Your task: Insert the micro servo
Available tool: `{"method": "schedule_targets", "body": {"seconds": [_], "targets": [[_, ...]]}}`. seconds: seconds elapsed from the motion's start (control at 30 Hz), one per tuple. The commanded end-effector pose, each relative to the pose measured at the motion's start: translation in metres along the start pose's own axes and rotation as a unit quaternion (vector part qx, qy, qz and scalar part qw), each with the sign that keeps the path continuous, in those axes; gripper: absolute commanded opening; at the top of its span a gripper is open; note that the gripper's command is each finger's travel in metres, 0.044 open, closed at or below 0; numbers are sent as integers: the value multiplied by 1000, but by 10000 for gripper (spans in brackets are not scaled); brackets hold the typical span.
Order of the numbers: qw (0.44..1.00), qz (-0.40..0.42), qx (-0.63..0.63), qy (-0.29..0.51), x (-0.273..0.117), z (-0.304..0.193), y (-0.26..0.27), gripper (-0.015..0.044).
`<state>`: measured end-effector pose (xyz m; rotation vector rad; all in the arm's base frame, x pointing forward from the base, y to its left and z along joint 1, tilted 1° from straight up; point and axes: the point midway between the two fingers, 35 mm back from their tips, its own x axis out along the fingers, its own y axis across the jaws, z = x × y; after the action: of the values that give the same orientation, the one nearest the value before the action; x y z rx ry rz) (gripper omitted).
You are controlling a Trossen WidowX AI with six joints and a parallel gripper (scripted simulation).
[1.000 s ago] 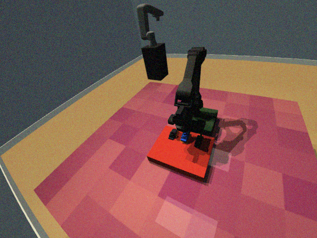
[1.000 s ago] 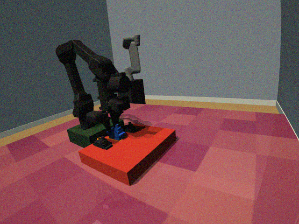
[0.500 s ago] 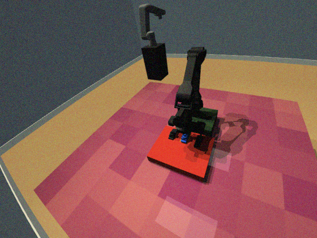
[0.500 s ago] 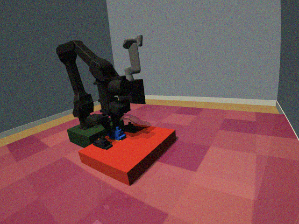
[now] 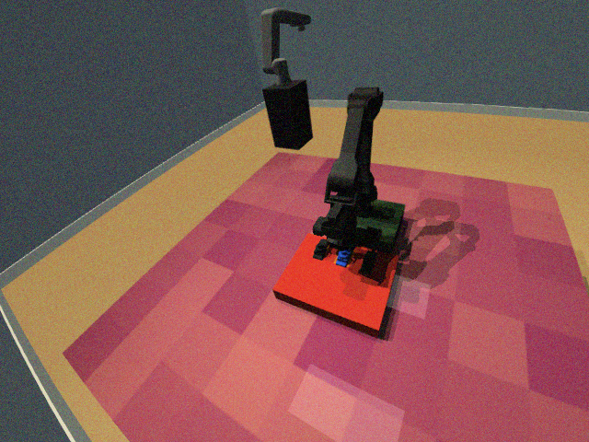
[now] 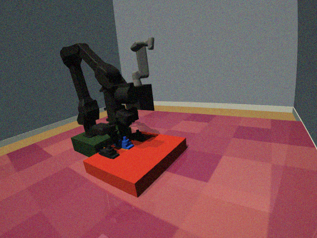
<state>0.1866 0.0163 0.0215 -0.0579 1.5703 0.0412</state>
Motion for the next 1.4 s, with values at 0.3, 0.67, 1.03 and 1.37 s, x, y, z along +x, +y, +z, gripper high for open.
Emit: {"method": "schedule_targets", "body": {"seconds": [0.3, 0.67, 1.03, 1.37], "targets": [[1000, -1, 0, -1, -35, -2, 0, 187], [1000, 0, -1, -5, -46, 22, 1, 319], [1000, -1, 0, -6, -100, 107, 0, 440], [1000, 0, 1, -11, -145, 97, 0, 440]]}}
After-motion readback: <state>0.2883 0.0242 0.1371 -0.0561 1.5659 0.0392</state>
